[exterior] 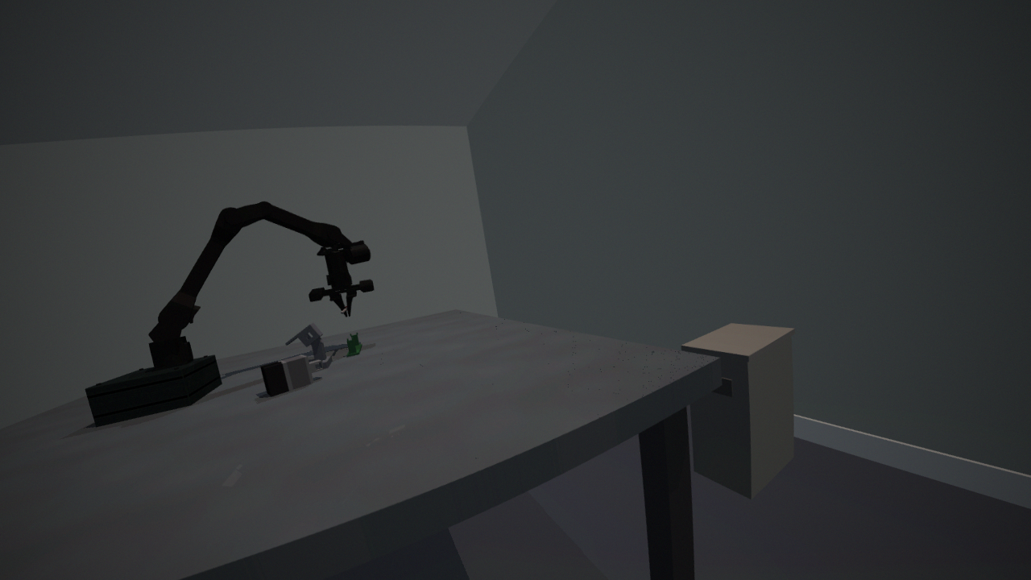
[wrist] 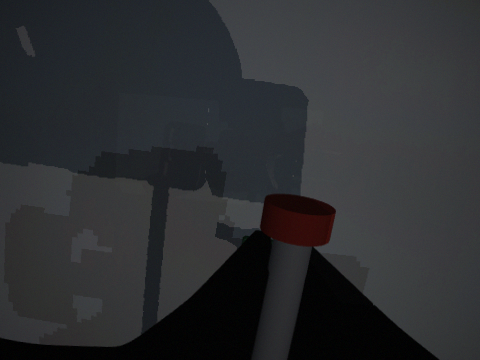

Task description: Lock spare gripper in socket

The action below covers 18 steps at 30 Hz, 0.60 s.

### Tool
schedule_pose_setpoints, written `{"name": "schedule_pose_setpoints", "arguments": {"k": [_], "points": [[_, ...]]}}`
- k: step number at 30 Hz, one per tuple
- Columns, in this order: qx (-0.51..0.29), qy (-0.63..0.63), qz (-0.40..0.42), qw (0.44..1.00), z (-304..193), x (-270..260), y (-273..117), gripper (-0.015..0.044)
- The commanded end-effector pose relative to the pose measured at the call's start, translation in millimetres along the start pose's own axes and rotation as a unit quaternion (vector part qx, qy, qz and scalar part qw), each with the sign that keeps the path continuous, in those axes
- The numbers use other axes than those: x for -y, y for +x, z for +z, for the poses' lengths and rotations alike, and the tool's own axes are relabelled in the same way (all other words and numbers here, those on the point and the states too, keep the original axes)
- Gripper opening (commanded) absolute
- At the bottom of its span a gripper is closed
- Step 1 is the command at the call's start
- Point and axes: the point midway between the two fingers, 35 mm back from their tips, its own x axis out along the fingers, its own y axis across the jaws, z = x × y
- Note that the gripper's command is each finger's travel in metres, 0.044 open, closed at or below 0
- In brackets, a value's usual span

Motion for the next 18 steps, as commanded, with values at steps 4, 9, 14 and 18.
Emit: {"name": "schedule_pose_setpoints", "arguments": {"k": [4, 9, 14, 18], "points": [[-0.002, 0.003, 0.002, 1.000, 3.9, 9.3, 3.5, 0.0000], [0.000, 0.002, 0.000, 1.000, 2.9, 9.7, 9.4, 0.0000], [0.001, 0.002, -0.002, 1.000, 1.7, 10.0, 15.6, 0.0000], [0.002, 0.001, -0.004, 1.000, 0.5, 10.0, 21.0, 0.0000]]}}
